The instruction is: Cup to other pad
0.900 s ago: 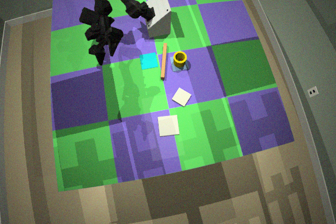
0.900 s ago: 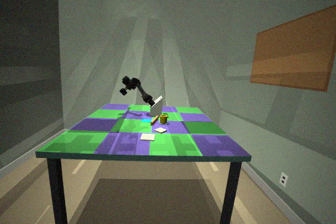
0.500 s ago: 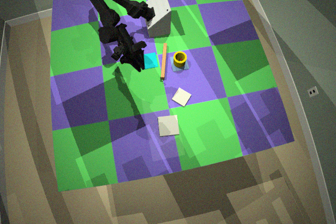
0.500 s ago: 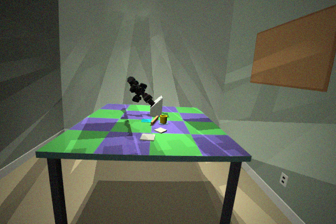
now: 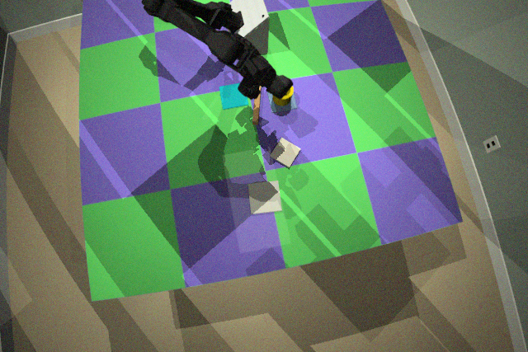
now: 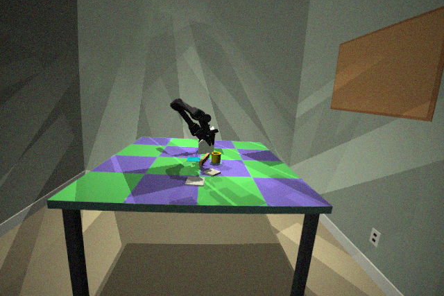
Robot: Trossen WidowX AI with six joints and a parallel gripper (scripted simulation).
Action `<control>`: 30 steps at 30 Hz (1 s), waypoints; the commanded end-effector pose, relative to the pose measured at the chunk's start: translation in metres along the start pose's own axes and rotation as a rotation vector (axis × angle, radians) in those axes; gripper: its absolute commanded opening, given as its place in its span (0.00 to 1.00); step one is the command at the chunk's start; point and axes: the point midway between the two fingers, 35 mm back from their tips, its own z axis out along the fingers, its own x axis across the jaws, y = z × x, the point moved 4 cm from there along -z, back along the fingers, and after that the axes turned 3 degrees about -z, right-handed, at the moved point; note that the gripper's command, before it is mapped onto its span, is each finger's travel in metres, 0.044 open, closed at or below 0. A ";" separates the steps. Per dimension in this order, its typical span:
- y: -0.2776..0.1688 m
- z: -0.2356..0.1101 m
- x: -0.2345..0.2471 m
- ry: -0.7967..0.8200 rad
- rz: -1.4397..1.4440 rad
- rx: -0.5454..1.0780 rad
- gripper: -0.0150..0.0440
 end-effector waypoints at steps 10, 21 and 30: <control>-0.063 0.038 -0.020 -0.411 0.100 -0.197 0.54; -0.062 0.045 -0.021 -0.410 0.100 -0.197 0.54; -0.059 0.058 -0.026 -0.410 0.100 -0.197 0.54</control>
